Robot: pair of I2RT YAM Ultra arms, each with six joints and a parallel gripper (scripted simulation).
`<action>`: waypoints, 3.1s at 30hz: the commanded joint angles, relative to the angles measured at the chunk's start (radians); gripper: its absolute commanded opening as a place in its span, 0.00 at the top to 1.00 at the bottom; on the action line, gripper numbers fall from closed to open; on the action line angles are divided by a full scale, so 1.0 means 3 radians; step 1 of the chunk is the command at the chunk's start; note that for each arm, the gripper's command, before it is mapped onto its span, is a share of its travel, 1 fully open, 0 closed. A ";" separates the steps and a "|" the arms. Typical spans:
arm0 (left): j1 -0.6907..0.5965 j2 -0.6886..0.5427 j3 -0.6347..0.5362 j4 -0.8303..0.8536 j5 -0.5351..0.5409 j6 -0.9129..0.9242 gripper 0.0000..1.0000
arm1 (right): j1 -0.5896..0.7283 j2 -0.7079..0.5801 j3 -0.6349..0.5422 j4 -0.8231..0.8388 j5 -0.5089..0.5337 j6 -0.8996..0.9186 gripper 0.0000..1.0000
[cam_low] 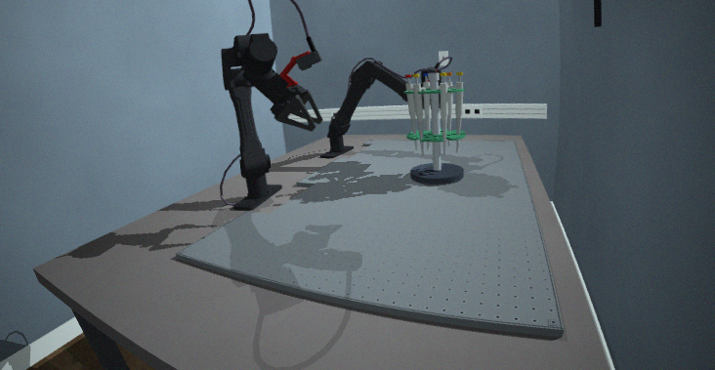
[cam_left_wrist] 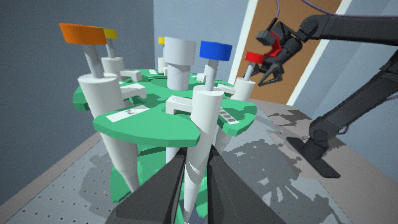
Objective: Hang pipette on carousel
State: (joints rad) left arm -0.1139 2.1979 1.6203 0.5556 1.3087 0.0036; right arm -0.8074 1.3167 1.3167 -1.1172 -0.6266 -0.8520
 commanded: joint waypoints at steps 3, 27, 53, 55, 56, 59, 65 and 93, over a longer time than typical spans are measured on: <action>-0.0017 -0.0040 0.0014 0.0103 0.0021 -0.0017 0.88 | -0.0028 0.0001 0.0081 0.0047 -0.0071 -0.0016 0.00; -0.0005 -0.0032 0.0016 0.0077 0.0005 -0.0007 0.50 | -0.0028 0.0001 0.0081 0.0047 -0.0071 -0.0016 0.00; -0.0092 -0.0495 -0.0564 0.0375 -0.0754 -0.0010 0.50 | -0.0028 0.0001 0.0081 0.0047 -0.0071 -0.0016 0.00; -0.0093 -0.0490 -0.0558 0.0374 -0.0757 -0.0010 0.50 | -0.0028 0.0001 0.0081 0.0047 -0.0071 -0.0016 0.00; -0.0094 -0.0488 -0.0556 0.0374 -0.0757 -0.0009 0.50 | -0.0028 0.0001 0.0081 0.0047 -0.0071 -0.0016 0.00; -0.0093 -0.0487 -0.0555 0.0373 -0.0758 -0.0009 0.50 | -0.0028 0.0001 0.0081 0.0047 -0.0071 -0.0016 0.00; -0.0094 -0.0485 -0.0552 0.0371 -0.0749 -0.0007 0.50 | -0.0028 0.0001 0.0081 0.0047 -0.0071 -0.0016 0.00; -0.0094 -0.0485 -0.0552 0.0371 -0.0748 -0.0007 0.50 | -0.0028 0.0001 0.0081 0.0047 -0.0071 -0.0016 0.00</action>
State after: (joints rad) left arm -0.1432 2.0880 1.4277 0.6449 1.0916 -0.0006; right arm -0.8074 1.3167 1.3167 -1.1172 -0.6266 -0.8520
